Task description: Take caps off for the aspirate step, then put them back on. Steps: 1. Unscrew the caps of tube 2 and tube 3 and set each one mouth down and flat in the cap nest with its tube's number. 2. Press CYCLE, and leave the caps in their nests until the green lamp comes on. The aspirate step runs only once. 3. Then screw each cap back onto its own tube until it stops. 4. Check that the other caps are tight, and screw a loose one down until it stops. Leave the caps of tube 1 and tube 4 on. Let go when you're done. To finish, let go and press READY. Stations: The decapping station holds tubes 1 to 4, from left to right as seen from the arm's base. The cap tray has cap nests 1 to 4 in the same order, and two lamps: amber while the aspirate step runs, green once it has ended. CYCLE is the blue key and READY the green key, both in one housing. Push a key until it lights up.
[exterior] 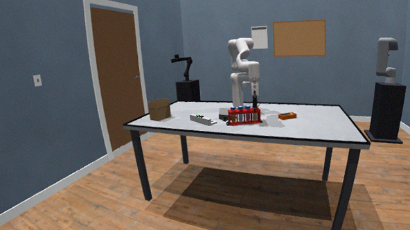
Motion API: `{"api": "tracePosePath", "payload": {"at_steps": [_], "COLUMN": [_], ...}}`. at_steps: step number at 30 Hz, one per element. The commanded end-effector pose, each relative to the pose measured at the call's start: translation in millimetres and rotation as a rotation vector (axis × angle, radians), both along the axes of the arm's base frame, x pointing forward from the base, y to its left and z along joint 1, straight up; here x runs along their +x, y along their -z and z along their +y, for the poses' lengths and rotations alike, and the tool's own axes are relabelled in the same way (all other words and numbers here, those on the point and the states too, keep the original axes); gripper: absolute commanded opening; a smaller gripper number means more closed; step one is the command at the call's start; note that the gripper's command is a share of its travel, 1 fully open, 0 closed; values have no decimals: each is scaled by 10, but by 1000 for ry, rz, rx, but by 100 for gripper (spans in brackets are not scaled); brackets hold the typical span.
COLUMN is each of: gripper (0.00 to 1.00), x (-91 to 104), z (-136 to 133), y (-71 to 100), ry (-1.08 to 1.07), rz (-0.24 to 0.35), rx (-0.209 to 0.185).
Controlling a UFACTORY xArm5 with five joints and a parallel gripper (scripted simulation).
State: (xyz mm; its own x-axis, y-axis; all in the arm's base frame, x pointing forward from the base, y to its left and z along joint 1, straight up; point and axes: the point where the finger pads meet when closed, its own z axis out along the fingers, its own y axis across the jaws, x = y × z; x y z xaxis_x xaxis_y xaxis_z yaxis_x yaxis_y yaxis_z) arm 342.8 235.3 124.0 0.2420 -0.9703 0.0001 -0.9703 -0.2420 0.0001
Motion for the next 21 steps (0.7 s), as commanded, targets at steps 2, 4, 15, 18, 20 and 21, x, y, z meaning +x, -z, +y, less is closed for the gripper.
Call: {"api": "tracePosePath", "payload": {"at_steps": [2,4,15,18,20,21], "gripper": [46,46,46,46,46,46], "x": [11,10,49,128,167,206], "z": [7,7,-67,-214,-288,-362], "y": [-106,-166,-382,-382,-382,-382], "ry": [0,0,-83,-250,-333,-409], "rz": [-3,-3,-4,-4,-4,-4], "rx": [2,2,2,2,2,1]}}
